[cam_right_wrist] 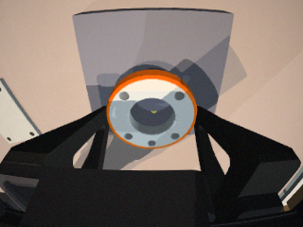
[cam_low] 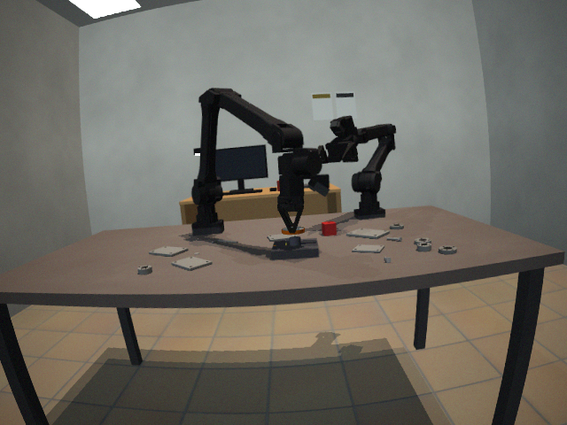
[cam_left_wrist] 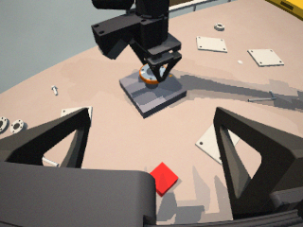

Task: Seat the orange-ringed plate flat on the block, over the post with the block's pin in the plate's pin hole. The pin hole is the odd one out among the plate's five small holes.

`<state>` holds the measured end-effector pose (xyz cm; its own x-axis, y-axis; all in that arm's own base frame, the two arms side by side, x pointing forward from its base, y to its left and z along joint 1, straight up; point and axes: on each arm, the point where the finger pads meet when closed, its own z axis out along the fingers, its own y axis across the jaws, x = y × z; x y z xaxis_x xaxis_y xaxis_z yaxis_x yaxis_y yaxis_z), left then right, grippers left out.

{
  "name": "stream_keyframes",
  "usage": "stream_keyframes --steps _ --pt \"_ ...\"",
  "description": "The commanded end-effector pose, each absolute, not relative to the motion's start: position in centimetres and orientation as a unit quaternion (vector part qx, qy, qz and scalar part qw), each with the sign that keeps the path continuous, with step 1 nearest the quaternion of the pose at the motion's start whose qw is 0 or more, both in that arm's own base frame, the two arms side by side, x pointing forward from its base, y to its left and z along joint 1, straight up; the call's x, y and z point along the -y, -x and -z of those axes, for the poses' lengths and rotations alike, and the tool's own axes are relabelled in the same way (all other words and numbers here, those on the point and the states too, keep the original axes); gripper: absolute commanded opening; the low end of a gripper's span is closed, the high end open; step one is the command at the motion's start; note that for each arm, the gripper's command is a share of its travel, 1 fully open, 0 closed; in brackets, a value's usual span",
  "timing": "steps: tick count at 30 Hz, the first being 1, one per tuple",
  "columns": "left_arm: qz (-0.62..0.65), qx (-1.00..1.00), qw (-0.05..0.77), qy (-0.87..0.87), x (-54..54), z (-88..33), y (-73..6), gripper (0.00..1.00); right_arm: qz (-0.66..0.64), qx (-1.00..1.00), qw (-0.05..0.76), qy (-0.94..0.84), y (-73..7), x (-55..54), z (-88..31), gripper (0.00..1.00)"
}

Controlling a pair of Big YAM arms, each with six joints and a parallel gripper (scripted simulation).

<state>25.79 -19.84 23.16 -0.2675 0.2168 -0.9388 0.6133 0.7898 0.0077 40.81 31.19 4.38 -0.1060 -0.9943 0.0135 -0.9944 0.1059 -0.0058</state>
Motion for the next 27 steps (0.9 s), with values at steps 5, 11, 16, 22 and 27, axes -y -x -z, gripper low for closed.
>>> stream_keyframes --steps 5,11,16,22,27 --pt "0.188 -0.77 0.551 -0.262 20.0 -24.6 -26.1 1.0 -0.007 0.737 -0.013 -0.676 -41.3 -32.0 -4.9 0.59" --pt "0.188 -0.77 0.551 -0.262 20.0 -24.6 -26.1 1.0 -0.007 0.731 -0.024 -0.682 -41.3 -32.0 -5.6 0.59" --pt "0.188 -0.77 0.551 -0.262 20.0 -24.6 -26.1 1.0 -0.005 0.73 -0.007 -0.683 -41.2 -32.1 -3.2 0.59" --pt "0.188 -0.77 0.551 -0.262 20.0 -24.6 -26.1 1.0 -0.005 0.734 -0.008 -0.679 -41.3 -32.2 -2.3 0.59" --pt "0.188 -0.77 0.551 -0.262 20.0 -24.6 -26.1 1.0 -0.005 0.734 0.005 -0.679 -40.3 -31.5 -0.1 0.59"
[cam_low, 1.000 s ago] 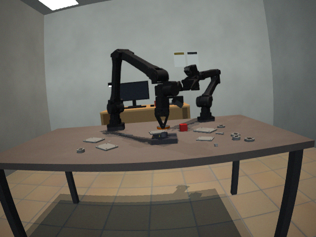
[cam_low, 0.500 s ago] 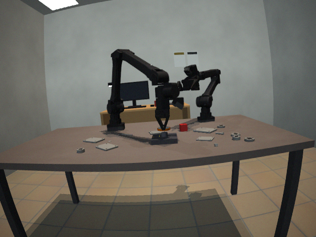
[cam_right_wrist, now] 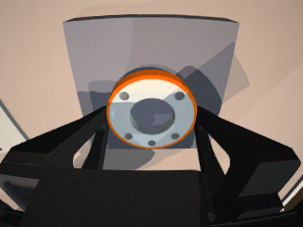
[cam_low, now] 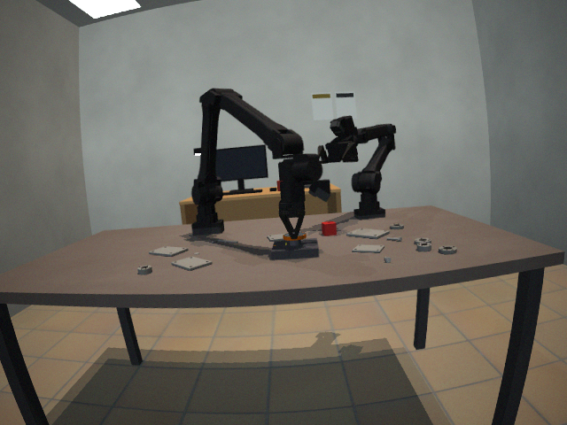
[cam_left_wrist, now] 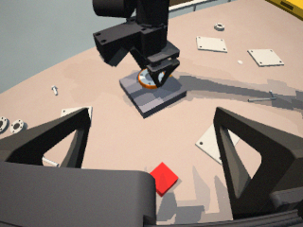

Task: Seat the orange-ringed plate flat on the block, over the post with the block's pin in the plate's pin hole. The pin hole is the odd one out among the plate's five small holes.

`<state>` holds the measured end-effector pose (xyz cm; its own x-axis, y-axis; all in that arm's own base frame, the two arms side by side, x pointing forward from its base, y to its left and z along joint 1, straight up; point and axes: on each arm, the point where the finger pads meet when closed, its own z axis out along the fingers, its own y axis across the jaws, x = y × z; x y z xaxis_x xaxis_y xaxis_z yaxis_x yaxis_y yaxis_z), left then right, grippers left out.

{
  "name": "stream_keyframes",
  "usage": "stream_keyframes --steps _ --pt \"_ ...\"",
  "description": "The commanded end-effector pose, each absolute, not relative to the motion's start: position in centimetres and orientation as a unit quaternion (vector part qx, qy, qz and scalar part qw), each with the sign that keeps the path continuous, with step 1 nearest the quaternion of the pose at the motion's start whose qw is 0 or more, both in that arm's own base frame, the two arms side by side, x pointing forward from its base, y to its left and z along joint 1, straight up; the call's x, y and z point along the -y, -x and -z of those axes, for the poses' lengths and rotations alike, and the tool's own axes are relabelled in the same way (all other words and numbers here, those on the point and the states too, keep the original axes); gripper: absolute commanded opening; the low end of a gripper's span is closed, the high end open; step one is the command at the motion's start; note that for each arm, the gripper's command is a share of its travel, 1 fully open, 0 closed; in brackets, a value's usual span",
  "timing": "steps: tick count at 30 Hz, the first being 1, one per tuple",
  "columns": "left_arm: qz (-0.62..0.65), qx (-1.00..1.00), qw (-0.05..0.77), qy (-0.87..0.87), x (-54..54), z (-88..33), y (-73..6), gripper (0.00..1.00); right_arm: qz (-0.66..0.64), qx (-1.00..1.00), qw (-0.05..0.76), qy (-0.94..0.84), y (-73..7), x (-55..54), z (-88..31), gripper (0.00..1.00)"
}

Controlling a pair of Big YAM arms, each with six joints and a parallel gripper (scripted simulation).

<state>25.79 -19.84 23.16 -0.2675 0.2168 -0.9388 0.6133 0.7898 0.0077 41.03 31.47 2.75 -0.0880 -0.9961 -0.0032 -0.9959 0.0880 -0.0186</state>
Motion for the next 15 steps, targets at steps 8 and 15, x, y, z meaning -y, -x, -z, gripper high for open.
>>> stream_keyframes --steps 8,15 --pt "0.188 -0.77 0.551 -0.262 20.0 -24.6 -26.1 1.0 0.006 -0.736 -0.008 0.677 -40.4 -31.4 1.5 0.59" --pt "0.188 -0.77 0.551 -0.262 20.0 -24.6 -26.1 1.0 0.005 -0.737 -0.026 0.675 -39.6 -30.9 1.9 0.59"
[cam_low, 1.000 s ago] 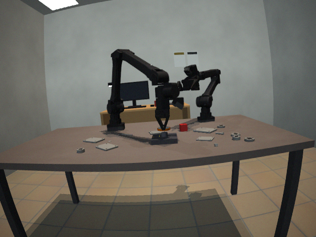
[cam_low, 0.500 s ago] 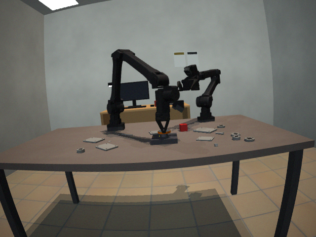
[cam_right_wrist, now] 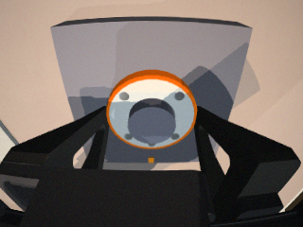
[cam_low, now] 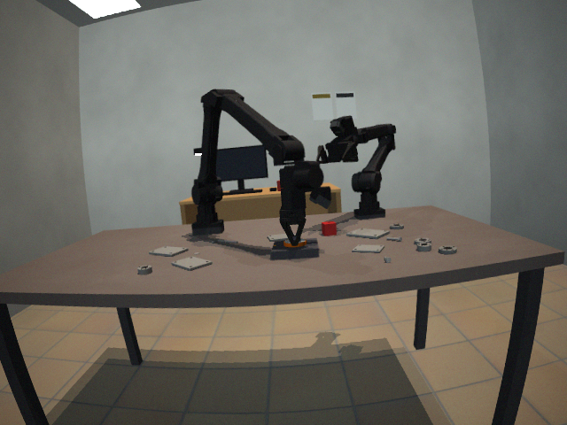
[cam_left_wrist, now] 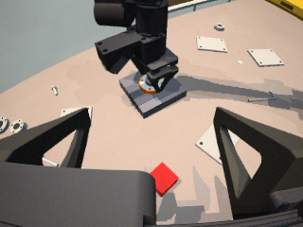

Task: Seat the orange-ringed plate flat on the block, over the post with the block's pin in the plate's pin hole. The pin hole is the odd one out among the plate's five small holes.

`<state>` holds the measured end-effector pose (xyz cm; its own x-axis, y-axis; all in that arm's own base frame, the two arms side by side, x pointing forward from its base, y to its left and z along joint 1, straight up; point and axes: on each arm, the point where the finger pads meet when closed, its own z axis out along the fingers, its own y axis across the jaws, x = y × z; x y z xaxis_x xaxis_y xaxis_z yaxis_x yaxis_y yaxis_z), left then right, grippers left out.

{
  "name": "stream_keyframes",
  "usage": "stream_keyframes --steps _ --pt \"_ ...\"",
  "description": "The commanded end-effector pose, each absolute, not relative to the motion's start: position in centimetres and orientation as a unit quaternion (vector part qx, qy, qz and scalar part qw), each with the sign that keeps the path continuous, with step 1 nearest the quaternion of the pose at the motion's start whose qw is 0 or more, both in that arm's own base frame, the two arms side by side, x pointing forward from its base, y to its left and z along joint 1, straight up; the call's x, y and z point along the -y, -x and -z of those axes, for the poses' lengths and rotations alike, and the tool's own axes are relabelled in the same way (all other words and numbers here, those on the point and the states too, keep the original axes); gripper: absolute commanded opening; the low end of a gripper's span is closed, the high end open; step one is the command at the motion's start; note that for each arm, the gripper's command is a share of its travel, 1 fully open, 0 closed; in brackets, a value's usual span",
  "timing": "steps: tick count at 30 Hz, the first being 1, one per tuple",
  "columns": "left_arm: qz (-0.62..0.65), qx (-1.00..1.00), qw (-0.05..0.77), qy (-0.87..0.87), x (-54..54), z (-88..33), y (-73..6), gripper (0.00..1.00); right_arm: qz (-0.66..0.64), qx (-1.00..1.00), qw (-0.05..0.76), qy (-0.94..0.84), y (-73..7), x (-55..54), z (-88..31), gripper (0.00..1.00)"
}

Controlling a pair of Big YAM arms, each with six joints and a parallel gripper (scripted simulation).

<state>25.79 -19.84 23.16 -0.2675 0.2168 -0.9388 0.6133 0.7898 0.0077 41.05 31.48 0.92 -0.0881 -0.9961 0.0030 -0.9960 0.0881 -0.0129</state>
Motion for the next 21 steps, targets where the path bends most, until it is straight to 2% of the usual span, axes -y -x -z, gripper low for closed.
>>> stream_keyframes --steps 1,16,21 --pt "0.188 -0.77 0.551 -0.262 20.0 -24.6 -26.1 1.0 0.005 -0.738 -0.027 0.675 -39.6 -30.8 1.9 0.59" --pt "0.188 -0.77 0.551 -0.262 20.0 -24.6 -26.1 1.0 0.003 -0.74 -0.043 0.672 -39.0 -30.3 3.3 0.59" --pt "0.188 -0.77 0.551 -0.262 20.0 -24.6 -26.1 1.0 0.005 -0.741 -0.019 0.672 -40.2 -31.2 1.2 0.59"
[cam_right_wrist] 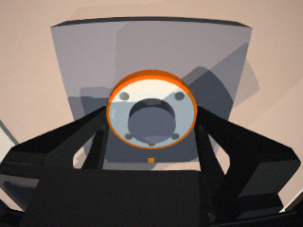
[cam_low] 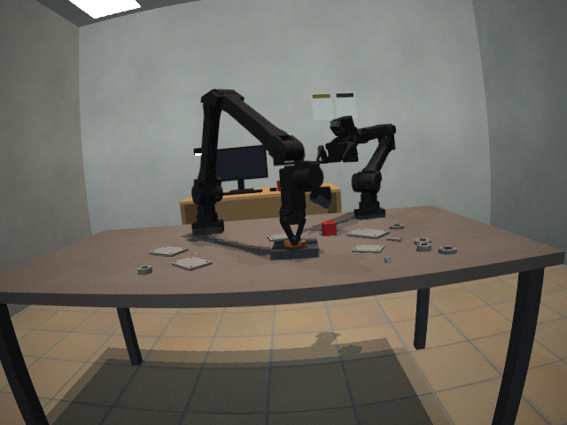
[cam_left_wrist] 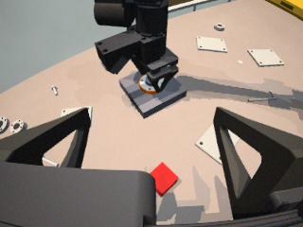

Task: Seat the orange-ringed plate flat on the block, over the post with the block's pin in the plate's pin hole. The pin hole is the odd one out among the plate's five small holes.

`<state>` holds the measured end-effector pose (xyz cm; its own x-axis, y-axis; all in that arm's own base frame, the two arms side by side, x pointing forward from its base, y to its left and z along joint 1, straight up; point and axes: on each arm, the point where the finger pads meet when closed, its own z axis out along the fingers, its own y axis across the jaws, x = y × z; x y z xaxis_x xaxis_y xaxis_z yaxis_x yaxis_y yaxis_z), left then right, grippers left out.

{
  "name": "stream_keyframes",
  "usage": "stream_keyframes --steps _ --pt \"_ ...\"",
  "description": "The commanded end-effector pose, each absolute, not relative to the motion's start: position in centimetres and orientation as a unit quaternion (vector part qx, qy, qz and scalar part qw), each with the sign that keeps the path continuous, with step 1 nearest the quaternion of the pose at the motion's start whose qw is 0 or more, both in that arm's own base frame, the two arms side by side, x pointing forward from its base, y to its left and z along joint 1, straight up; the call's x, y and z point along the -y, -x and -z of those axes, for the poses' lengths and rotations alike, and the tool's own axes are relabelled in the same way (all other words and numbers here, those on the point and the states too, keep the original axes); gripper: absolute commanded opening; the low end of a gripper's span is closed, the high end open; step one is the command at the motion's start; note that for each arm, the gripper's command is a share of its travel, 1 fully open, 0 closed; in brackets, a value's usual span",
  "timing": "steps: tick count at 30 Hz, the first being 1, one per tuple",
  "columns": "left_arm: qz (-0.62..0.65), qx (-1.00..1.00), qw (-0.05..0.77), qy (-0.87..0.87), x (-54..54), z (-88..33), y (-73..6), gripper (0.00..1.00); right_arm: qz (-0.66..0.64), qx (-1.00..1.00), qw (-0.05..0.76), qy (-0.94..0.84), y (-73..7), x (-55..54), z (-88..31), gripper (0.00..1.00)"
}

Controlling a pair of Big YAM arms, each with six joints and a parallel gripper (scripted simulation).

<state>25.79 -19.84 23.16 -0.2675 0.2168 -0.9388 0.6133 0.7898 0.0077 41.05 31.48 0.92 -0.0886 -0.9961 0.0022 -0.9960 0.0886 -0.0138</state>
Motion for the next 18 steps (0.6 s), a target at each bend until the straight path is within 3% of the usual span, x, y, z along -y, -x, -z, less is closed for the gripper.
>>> stream_keyframes --steps 1,12,15,16,18 --pt "0.188 -0.77 0.551 -0.262 20.0 -24.6 -26.1 1.0 0.005 -0.741 -0.008 0.671 -40.6 -31.4 0.5 0.59" --pt "0.188 -0.77 0.551 -0.262 20.0 -24.6 -26.1 1.0 0.006 -0.738 0.01 0.675 -41.3 -31.6 -1.4 0.59" --pt "0.188 -0.77 0.551 -0.262 20.0 -24.6 -26.1 1.0 0.006 -0.738 0.01 0.675 -41.3 -31.6 -1.4 0.93" --pt "0.188 -0.77 0.551 -0.262 20.0 -24.6 -26.1 1.0 0.006 -0.738 0.01 0.675 -41.3 -31.6 -1.4 1.0" --pt "0.188 -0.77 0.551 -0.262 20.0 -24.6 -26.1 1.0 0.007 -0.738 0.021 0.674 -41.4 -32.1 -2.5 1.0"
